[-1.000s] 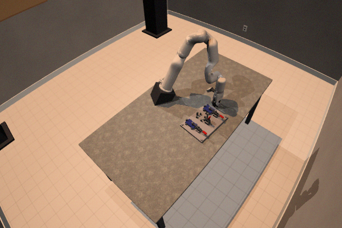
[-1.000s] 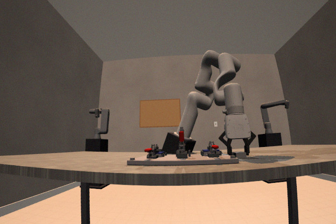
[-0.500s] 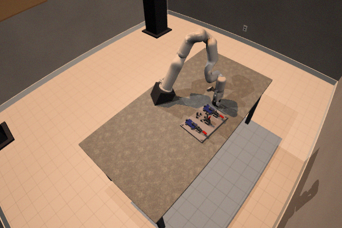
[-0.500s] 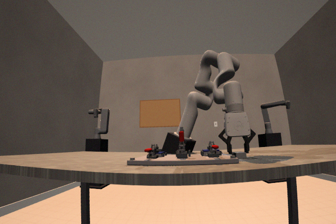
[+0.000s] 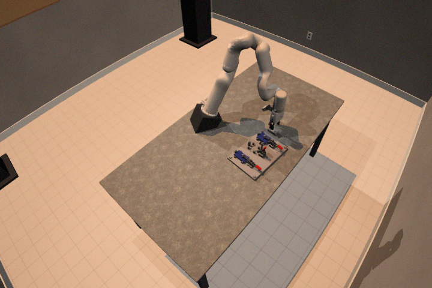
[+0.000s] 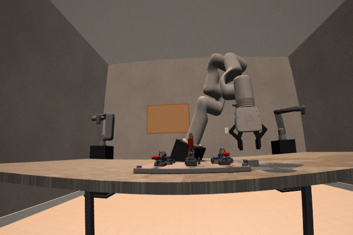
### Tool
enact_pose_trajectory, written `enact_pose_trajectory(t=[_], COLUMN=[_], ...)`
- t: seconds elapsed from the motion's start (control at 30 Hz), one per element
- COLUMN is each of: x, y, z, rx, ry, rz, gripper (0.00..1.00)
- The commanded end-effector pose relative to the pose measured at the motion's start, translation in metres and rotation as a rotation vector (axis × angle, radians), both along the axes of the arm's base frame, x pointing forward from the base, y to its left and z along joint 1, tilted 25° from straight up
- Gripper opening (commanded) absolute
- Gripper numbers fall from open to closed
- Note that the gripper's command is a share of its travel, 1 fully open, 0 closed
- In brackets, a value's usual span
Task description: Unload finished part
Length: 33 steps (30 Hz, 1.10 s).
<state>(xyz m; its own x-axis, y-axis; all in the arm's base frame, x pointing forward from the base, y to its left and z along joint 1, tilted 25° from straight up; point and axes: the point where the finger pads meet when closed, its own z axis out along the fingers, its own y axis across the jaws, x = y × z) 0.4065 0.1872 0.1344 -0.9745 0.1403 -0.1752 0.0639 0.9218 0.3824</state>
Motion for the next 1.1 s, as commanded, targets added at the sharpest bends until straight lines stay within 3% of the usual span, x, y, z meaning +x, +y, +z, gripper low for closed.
enact_pose_trajectory(t=[0.0,0.43,1.07], x=[-0.003,-0.009,-0.01], y=[-0.005,-0.016,-0.017], z=[0.016,0.042,0.044], rx=[0.0,0.0,0.0], ry=[-0.001,-0.001,-0.002], rz=[0.0,0.0,0.0], gripper=[0.69,0.69,0.69])
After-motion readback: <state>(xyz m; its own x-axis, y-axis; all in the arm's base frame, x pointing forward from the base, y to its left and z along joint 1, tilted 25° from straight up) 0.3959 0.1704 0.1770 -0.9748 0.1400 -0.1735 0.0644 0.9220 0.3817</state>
